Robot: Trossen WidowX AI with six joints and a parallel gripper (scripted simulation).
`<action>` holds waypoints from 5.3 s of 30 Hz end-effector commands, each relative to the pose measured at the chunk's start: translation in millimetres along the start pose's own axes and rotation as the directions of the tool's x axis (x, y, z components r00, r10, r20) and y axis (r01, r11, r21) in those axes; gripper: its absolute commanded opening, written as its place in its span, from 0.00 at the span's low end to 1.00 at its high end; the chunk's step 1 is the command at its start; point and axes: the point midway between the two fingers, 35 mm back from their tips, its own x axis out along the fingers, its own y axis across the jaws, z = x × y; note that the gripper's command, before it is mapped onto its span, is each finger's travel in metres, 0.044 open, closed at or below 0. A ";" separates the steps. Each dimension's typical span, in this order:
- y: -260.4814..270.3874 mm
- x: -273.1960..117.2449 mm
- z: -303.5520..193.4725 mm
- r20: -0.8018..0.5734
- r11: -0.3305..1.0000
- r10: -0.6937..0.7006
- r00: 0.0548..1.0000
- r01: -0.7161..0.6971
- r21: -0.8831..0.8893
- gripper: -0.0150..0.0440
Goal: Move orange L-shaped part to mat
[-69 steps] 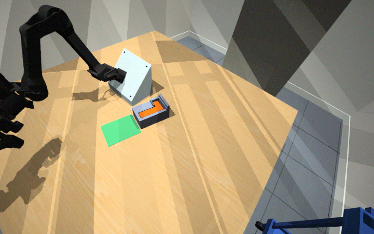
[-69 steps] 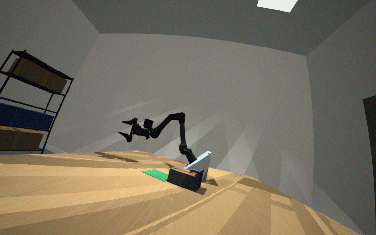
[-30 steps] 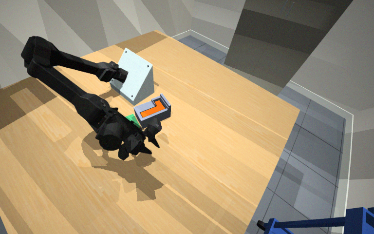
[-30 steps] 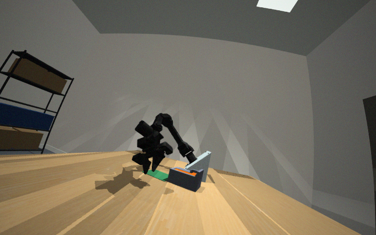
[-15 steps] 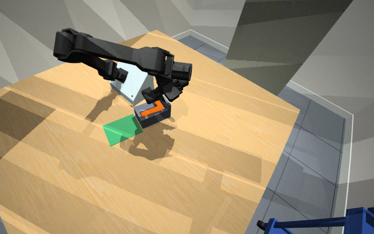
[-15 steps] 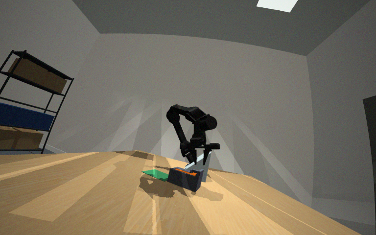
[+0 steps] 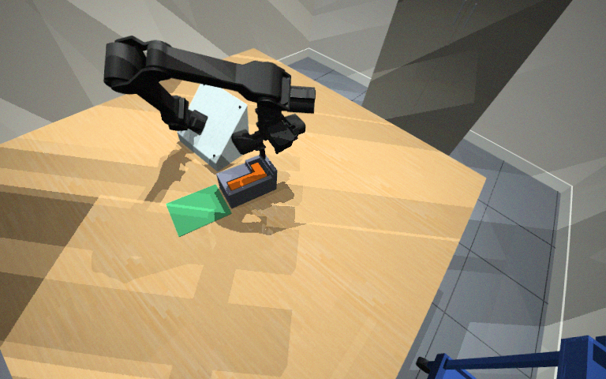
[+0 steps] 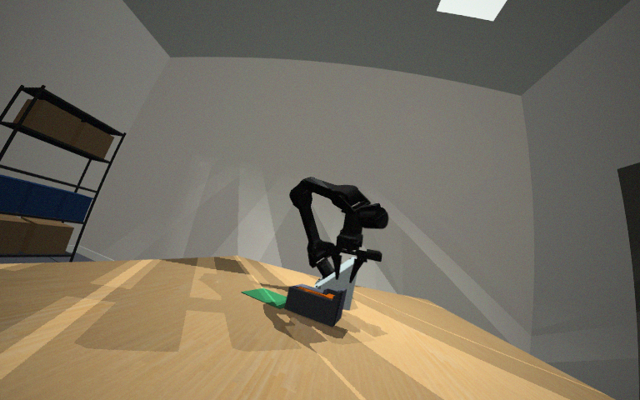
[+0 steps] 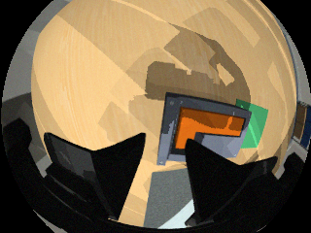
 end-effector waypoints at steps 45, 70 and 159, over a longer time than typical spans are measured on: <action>-7.8 81.2 -4.9 -0.008 1.000 -0.024 1.000 0.024 -0.008 0.56; -3.7 -25.8 -3.9 -0.010 1.000 -0.020 1.000 0.020 -0.009 0.56; -5.3 36.8 -3.6 -0.006 1.000 -0.020 1.000 0.020 -0.009 0.56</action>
